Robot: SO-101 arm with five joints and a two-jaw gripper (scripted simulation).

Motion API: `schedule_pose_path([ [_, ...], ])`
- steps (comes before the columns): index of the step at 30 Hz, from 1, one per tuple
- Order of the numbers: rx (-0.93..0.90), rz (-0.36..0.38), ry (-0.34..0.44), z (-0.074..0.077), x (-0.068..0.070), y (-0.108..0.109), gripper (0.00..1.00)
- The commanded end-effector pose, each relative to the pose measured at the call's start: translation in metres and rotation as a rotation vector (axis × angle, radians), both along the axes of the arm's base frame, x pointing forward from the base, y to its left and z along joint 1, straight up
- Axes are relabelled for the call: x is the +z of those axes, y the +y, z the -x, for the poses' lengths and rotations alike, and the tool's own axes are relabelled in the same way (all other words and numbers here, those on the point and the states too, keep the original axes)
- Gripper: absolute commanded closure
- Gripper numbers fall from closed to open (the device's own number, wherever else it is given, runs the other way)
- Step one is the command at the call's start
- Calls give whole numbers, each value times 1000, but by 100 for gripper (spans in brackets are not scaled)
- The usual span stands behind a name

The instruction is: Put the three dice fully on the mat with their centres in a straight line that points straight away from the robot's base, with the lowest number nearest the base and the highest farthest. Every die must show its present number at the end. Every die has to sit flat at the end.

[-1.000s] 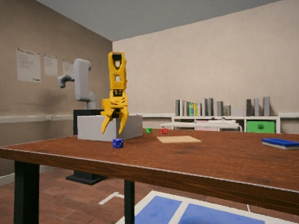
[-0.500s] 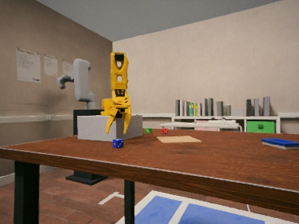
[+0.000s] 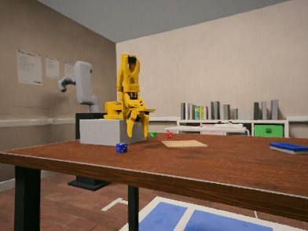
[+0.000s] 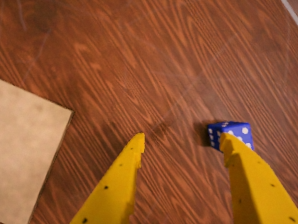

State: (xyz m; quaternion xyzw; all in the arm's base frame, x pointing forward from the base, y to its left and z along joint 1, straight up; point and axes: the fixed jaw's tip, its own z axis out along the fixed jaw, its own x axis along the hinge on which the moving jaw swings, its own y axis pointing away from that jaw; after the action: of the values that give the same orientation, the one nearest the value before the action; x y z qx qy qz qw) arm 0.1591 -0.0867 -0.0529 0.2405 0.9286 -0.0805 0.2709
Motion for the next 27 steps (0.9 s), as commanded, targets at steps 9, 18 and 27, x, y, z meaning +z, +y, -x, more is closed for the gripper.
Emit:
schedule_pose_path([
  [9, 446, -5, 13, -35, -3, 76, 69],
  [18, 747, -3, 13, -38, -4, 136, 69],
  [27, 1113, -1, 14, -16, -3, 209, 69],
])
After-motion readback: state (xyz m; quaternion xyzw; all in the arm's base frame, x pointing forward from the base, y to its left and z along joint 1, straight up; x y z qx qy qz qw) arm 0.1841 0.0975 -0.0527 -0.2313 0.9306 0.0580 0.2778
